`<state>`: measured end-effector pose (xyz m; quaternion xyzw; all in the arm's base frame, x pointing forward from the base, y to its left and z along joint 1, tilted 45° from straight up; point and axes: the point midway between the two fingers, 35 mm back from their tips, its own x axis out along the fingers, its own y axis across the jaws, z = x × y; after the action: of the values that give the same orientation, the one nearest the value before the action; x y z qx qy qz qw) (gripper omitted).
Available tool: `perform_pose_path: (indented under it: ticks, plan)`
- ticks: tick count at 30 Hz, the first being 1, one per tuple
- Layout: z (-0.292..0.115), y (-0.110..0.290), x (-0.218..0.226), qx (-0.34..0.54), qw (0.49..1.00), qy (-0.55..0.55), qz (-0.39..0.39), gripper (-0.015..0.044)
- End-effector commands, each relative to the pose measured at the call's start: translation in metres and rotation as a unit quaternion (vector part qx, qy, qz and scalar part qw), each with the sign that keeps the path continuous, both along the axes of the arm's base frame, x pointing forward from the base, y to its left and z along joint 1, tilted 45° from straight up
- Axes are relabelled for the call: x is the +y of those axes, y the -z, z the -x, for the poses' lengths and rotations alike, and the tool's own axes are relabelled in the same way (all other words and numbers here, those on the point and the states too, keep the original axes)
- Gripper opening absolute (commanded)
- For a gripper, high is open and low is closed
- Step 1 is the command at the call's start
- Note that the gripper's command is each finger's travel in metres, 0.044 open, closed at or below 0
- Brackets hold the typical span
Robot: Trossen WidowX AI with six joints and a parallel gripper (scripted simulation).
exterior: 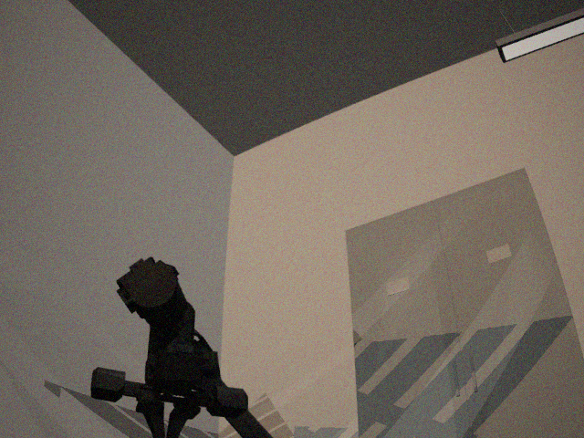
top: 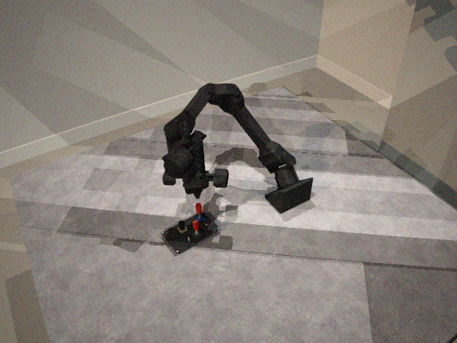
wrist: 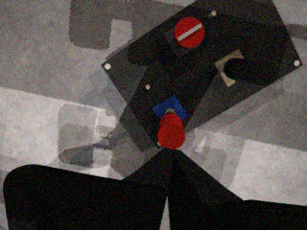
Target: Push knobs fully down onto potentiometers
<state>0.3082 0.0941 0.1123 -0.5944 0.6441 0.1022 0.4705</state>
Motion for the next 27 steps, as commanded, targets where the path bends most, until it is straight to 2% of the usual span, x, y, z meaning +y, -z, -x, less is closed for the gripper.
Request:
perform_pose_path:
  ticks: [1,27]
  plan:
    - [-0.001,-0.001,-0.001,0.004,1.000,-0.003,0.013,0.0000]
    - [-0.005,0.019,-0.020,0.003,1.000,-0.003,0.013,0.0000]
